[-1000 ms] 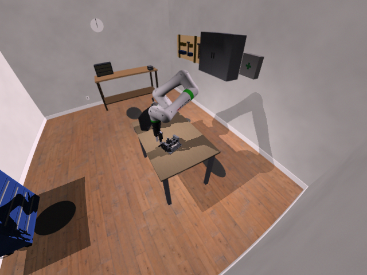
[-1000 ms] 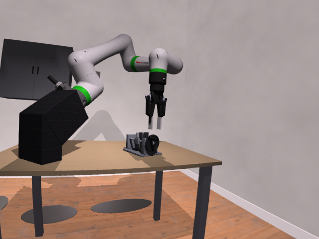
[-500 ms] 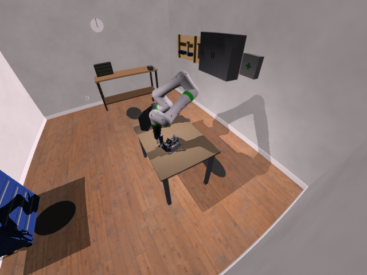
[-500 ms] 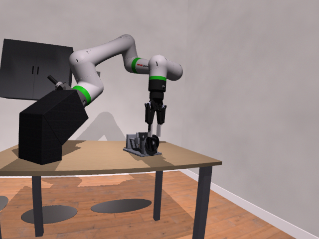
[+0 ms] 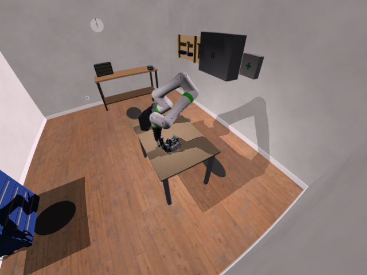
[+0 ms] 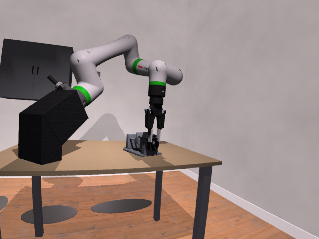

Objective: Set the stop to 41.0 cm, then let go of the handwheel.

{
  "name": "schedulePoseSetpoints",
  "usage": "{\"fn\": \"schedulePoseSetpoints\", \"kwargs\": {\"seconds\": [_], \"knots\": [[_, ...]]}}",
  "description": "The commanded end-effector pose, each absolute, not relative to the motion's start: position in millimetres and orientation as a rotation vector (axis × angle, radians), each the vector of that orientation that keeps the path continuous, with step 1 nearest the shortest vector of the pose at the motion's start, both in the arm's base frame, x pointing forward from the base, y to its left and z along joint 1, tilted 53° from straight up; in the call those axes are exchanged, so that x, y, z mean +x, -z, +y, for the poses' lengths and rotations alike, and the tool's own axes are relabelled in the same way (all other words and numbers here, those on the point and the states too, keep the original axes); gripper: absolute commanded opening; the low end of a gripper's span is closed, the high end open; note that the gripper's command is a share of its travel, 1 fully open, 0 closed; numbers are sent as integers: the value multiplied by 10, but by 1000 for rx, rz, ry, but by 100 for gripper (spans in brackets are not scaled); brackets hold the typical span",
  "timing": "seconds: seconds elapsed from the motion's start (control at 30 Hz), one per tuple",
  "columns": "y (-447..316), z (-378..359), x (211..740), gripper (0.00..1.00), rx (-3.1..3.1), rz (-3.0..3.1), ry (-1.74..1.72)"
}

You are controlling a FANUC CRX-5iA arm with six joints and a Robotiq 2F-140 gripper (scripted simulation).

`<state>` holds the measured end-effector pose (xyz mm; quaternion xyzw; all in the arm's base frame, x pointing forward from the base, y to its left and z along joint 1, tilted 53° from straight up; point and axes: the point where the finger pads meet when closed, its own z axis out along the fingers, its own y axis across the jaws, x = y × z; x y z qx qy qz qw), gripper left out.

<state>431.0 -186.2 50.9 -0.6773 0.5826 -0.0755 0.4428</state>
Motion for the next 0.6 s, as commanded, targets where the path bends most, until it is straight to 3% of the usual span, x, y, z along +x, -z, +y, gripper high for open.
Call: {"fn": "schedulePoseSetpoints", "kwargs": {"seconds": [0.0,0.27,0.3,0.57], "knots": [[-507,-1862,4313,33,-1680,1445,188],[-507,-1862,4313,33,-1680,1445,188],[-507,-1862,4313,4,-1680,1445,188],[-507,-1862,4313,4,-1680,1445,188]]}}
